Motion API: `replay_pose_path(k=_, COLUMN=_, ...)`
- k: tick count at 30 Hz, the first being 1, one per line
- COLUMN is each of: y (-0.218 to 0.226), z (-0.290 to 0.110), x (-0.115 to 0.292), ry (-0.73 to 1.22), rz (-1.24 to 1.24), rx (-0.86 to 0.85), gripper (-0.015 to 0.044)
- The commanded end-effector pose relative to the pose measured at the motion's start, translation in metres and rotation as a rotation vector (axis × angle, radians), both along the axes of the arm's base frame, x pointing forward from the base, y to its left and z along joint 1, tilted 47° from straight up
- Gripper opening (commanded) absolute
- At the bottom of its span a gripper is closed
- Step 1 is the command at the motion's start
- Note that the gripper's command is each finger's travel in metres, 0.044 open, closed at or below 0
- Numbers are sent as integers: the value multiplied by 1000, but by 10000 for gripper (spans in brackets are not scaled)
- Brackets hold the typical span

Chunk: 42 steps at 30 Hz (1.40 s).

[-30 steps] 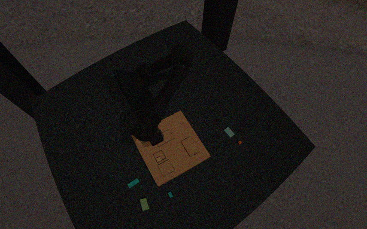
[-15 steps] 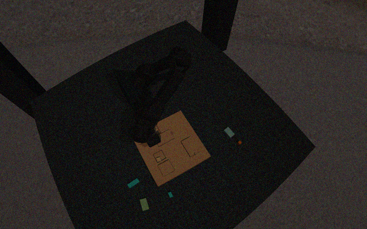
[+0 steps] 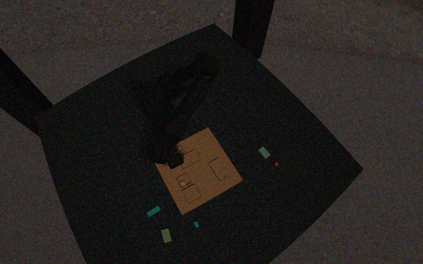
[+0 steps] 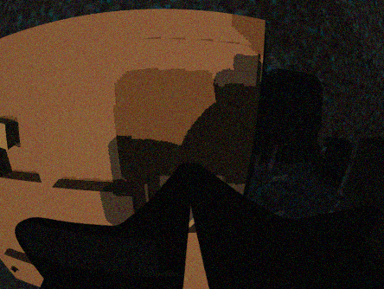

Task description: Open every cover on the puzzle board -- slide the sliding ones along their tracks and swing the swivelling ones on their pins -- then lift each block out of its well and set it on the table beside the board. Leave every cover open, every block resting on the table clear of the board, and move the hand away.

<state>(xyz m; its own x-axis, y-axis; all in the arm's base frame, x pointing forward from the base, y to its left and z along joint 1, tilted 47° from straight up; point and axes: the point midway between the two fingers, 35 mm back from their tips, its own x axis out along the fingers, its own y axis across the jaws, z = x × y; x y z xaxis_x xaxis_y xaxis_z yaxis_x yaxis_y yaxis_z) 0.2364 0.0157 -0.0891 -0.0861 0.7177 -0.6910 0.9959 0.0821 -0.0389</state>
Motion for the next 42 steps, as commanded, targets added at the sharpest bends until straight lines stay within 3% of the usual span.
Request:
replay_pose_path(k=1, y=-5, z=3, x=2, ry=-7, rz=1, rx=-5, gripper=0)
replay_pose_path(k=24, y=-24, z=18, x=2, ry=-12, rz=13, rx=2, gripper=0)
replay_pose_path(k=42, y=-15, z=35, x=58, ry=-1319, rz=1271, rx=152, gripper=0)
